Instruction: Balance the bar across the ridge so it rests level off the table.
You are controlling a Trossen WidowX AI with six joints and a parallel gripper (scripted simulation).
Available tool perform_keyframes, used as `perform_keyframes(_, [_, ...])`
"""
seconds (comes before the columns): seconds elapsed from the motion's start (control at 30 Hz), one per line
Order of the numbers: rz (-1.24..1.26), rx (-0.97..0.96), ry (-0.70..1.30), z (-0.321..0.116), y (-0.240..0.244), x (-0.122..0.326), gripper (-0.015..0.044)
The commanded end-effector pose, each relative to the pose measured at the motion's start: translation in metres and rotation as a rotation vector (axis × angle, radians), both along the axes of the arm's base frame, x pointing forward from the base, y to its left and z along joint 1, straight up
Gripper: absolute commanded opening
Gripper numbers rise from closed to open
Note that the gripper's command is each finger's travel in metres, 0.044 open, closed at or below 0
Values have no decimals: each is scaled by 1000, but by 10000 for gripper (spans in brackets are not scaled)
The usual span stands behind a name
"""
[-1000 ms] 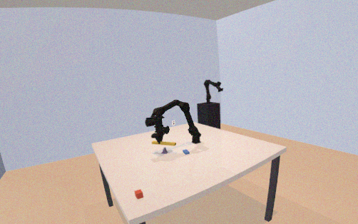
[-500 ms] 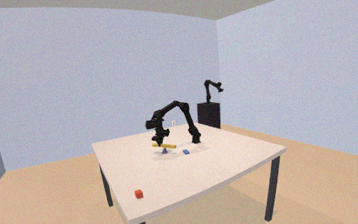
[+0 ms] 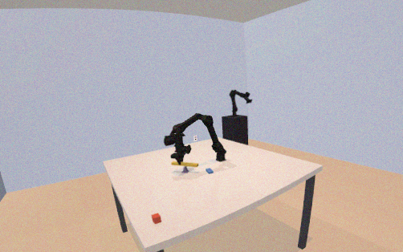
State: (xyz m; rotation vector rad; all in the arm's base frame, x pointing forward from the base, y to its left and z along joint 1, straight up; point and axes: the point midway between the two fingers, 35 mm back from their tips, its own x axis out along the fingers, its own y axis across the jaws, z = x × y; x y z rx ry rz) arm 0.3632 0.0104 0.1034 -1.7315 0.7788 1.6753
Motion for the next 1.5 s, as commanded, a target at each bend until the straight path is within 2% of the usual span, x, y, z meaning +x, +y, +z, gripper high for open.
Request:
perform_keyframes(0.0, [1,5,0,-1,1,0,0])
perform_keyframes(1.47, [1,5,0,-4,1,0,0])
